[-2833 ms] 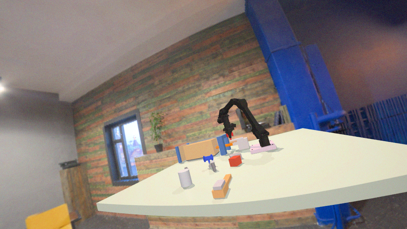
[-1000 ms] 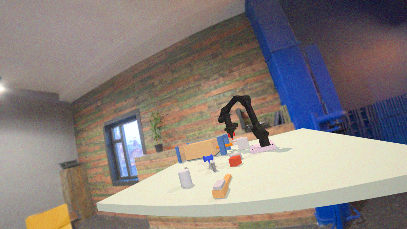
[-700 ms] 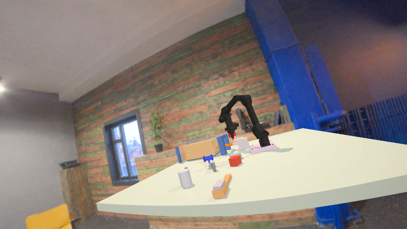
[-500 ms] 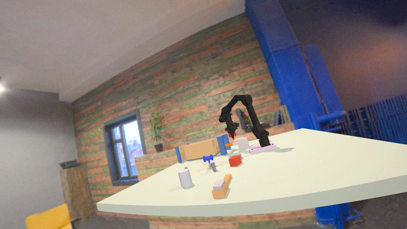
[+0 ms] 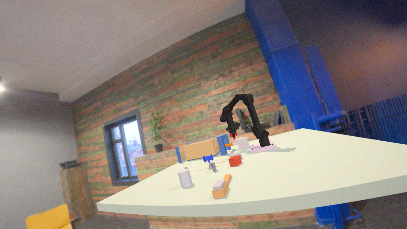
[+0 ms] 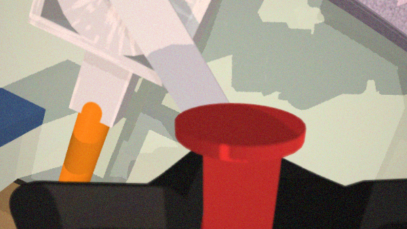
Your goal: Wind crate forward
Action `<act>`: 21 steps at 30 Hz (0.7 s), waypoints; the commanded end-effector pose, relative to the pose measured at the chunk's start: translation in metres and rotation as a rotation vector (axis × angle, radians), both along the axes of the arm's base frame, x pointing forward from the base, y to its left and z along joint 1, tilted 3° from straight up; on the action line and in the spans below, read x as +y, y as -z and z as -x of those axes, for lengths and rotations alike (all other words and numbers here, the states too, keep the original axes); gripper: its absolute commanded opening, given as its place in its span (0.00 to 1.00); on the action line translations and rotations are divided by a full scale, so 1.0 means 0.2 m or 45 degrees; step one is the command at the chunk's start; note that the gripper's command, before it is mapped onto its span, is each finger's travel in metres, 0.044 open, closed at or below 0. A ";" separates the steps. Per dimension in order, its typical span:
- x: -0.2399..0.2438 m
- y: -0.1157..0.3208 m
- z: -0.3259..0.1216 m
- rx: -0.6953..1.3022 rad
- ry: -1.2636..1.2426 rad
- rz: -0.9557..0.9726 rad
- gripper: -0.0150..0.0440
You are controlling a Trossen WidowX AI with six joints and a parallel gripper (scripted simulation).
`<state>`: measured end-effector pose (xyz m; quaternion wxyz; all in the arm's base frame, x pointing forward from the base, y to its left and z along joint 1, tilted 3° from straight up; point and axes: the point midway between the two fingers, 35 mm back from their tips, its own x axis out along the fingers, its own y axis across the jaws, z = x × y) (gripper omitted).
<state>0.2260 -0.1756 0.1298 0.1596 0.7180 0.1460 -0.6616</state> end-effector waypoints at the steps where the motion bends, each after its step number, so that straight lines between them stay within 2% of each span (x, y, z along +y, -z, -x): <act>1: 0.04 0.02 0.08 0.043 0.008 -0.029 0.25; 21: 0.07 0.02 0.18 0.046 0.008 -0.029 0.25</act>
